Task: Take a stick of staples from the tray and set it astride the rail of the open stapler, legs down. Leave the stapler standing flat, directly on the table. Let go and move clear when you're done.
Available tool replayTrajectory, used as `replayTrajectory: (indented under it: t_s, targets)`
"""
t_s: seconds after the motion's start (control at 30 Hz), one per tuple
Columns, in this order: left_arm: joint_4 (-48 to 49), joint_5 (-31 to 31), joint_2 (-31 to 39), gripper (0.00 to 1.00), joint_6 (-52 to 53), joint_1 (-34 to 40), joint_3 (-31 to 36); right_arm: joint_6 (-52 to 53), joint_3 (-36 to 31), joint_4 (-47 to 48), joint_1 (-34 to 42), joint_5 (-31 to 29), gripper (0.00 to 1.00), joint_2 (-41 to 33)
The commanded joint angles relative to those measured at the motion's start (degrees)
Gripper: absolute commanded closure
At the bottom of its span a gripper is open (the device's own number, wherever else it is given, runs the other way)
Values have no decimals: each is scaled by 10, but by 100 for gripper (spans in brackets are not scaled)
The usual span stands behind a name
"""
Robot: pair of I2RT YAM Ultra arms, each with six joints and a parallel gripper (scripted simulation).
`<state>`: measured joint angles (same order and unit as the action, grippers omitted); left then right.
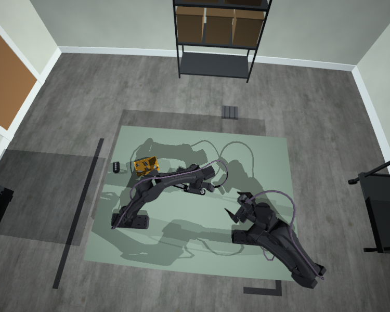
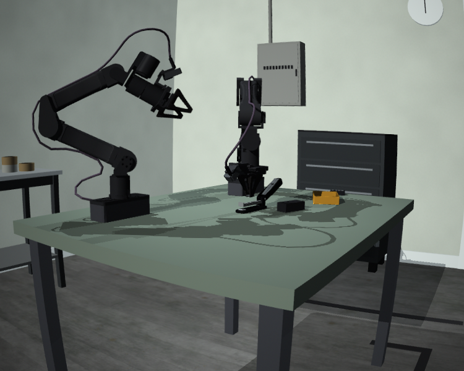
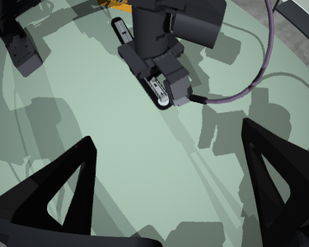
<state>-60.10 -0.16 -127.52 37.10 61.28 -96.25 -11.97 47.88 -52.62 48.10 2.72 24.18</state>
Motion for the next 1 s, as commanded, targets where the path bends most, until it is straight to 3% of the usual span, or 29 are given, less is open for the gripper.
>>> replayTrajectory:
  t_s: [0.0, 0.2, 0.37, 0.97]
  targets:
    - [-2, 10, 32, 94, 4, 6, -28, -1, 2, 2, -4, 3, 0, -11]
    - [-15, 2, 35, 94, 5, -5, -9, -1, 2, 2, -4, 3, 0, -11]
    - [-30, -2, 21, 94, 4, -6, -30, -1, 2, 2, -4, 3, 0, -11]
    - [19, 0, -4, 94, 11, -9, -13, -1, 2, 2, -4, 3, 0, -11]
